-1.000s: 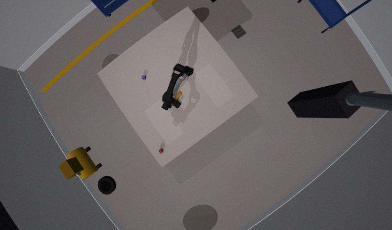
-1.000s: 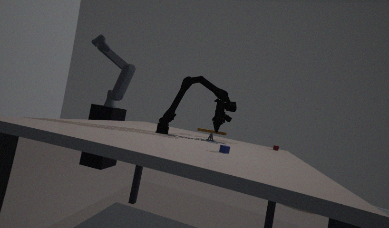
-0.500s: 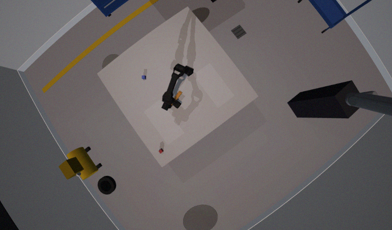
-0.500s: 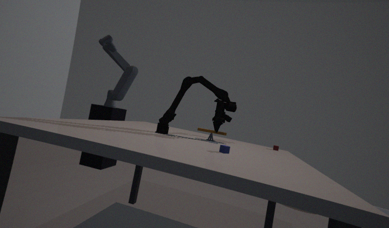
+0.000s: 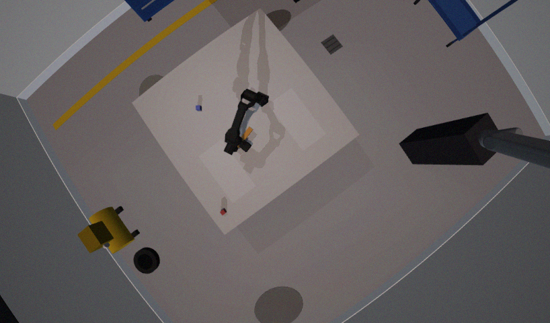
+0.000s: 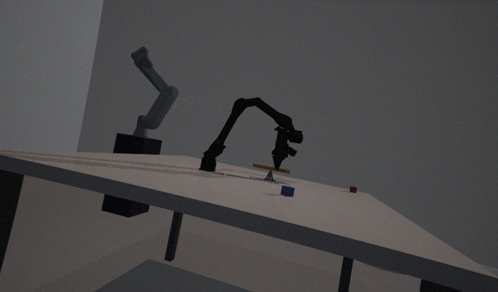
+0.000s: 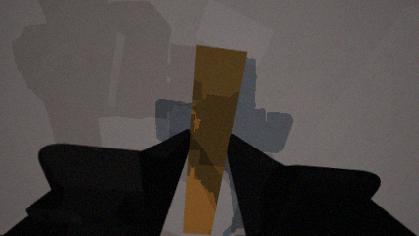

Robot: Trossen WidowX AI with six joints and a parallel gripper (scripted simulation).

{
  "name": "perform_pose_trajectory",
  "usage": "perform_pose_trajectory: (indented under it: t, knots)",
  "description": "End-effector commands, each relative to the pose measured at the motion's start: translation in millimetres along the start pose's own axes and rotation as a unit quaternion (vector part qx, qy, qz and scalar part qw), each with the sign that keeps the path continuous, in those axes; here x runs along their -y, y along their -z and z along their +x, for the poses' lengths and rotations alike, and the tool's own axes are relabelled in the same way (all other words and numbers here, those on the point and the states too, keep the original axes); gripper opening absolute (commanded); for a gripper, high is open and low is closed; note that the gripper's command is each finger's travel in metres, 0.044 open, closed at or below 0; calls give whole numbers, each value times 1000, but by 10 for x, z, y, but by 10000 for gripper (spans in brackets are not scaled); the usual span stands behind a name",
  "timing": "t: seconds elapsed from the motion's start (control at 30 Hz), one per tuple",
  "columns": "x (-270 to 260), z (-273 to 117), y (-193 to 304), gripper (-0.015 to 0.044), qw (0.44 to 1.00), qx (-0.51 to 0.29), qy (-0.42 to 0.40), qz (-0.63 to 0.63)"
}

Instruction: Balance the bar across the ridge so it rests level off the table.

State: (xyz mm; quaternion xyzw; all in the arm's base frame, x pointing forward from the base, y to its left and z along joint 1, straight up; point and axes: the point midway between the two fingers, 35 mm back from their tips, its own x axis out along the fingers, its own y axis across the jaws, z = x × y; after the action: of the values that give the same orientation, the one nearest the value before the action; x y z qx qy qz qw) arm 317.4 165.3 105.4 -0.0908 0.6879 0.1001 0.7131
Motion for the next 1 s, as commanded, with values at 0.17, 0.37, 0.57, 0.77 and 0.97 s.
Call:
perform_pose_trajectory:
  t: [0.17,0.37,0.57,0.77,0.97]
  knots:
    - [0,0,0,0,1000,0,0,0]
    - [0,0,0,0,1000,0,0,0]
    - [0,0,0,105,1000,0,0,0]
    - [0,0,0,167,1000,0,0,0]
    - [0,0,0,167,1000,0,0,0]
